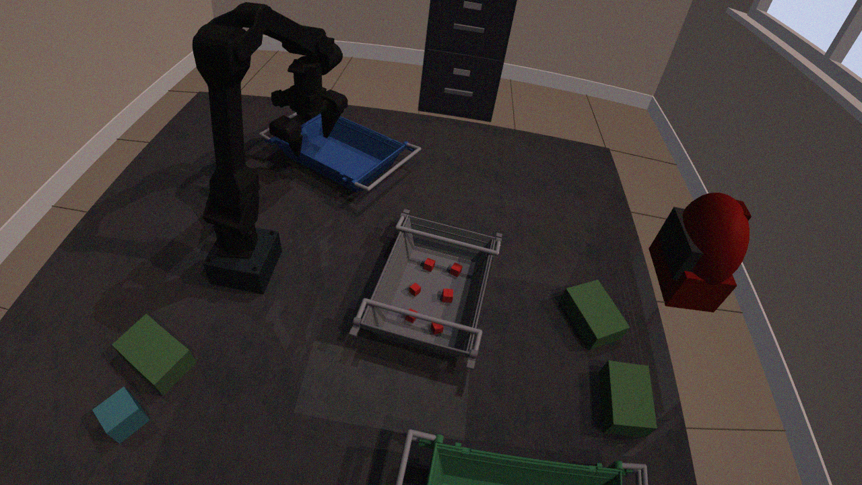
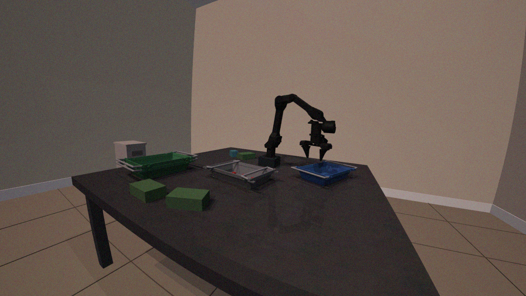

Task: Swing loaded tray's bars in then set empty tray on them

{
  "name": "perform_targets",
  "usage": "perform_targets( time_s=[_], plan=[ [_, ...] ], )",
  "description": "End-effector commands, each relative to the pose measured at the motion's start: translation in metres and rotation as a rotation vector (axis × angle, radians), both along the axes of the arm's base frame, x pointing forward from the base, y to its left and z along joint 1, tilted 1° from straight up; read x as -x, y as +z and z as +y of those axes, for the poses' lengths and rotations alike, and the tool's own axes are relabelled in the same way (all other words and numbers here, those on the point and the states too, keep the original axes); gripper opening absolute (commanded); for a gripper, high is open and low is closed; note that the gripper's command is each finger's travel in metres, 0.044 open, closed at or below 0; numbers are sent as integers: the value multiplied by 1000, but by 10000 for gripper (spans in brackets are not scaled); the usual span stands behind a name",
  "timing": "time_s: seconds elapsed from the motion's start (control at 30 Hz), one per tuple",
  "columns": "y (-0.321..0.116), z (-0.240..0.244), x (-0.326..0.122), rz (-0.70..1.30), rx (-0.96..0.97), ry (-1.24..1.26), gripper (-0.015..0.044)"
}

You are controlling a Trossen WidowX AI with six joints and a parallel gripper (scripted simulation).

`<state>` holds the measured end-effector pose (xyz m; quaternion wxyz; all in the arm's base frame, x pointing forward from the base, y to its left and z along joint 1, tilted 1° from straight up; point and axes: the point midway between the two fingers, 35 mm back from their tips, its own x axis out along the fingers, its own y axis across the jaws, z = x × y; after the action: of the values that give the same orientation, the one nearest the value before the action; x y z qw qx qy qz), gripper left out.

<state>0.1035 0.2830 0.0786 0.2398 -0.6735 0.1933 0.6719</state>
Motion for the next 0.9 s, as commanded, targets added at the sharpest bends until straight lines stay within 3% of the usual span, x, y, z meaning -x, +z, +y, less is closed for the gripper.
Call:
perform_targets(
  time_s=[0.0,0.33,0.63,0.87],
  plan=[
    [-21,0,0,1,16,8,440],
    [-73,0,-1,1,17,8,440],
    [-77,0,-1,2,17,8,440],
    [-77,0,-1,2,17,8,337]
  ],
)
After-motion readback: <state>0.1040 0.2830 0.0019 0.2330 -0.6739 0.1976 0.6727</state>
